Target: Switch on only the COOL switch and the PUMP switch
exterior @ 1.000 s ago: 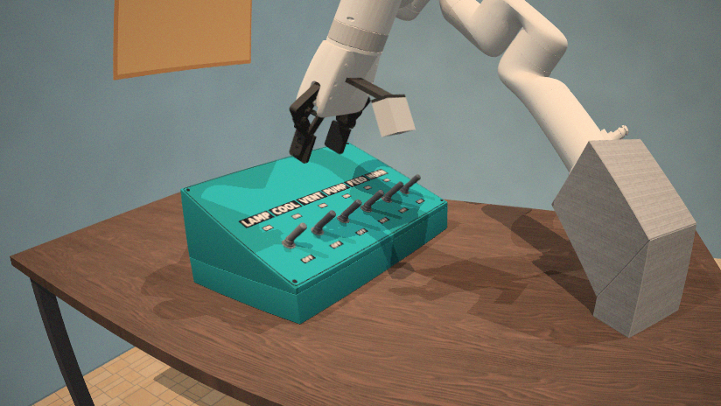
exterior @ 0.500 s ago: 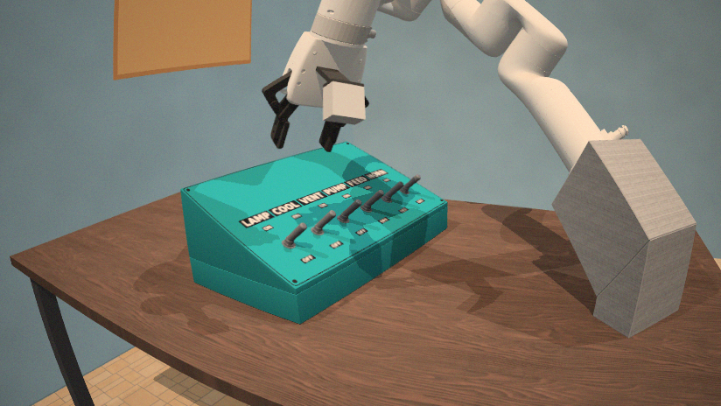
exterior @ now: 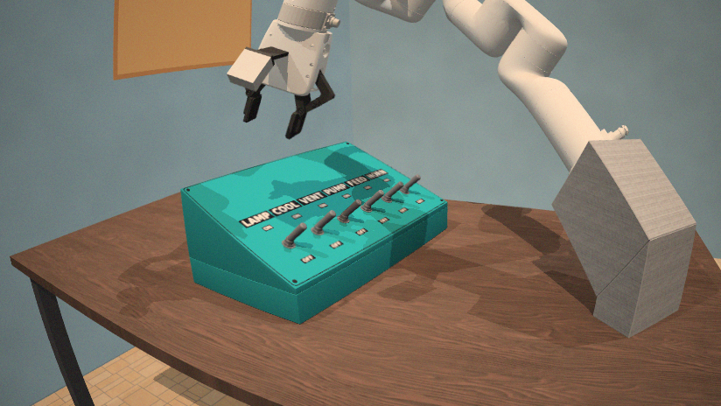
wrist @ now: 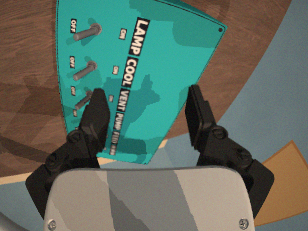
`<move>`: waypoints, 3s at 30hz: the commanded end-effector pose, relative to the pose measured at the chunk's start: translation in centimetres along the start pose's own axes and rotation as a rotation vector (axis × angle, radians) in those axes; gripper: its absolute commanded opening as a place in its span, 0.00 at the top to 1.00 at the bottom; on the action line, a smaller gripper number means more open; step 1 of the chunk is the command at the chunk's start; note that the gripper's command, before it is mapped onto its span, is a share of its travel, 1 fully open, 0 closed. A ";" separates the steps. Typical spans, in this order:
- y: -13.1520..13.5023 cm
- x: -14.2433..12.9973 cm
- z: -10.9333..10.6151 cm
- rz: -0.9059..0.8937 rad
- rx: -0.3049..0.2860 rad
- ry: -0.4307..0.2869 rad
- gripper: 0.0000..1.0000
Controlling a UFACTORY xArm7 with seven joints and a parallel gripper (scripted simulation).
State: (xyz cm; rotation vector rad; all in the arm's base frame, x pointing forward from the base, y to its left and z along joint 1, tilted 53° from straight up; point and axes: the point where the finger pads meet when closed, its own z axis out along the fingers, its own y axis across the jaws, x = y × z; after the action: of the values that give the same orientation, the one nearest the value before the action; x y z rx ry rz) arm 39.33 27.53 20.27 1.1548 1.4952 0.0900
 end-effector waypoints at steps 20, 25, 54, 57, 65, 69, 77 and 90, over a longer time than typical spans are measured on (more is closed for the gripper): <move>7.7 -3.3 -0.3 1.255 -0.002 0.012 0.24; 7.9 -3.5 -0.3 1.512 -0.004 0.012 0.24; 8.1 -3.6 5.8 1.878 -0.028 0.011 0.00; 8.1 -3.6 6.5 1.878 -0.028 0.011 0.00; 8.1 -3.6 6.7 1.878 -0.028 0.011 0.00; 8.1 -3.6 6.7 1.878 -0.028 0.011 0.00; 8.1 -3.6 6.7 1.878 -0.028 0.011 0.00; 8.1 -3.6 6.7 1.878 -0.028 0.011 0.00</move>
State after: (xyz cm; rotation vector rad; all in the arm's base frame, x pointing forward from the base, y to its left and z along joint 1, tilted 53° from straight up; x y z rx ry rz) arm 48.86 25.39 25.74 2.1094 -0.0518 1.3248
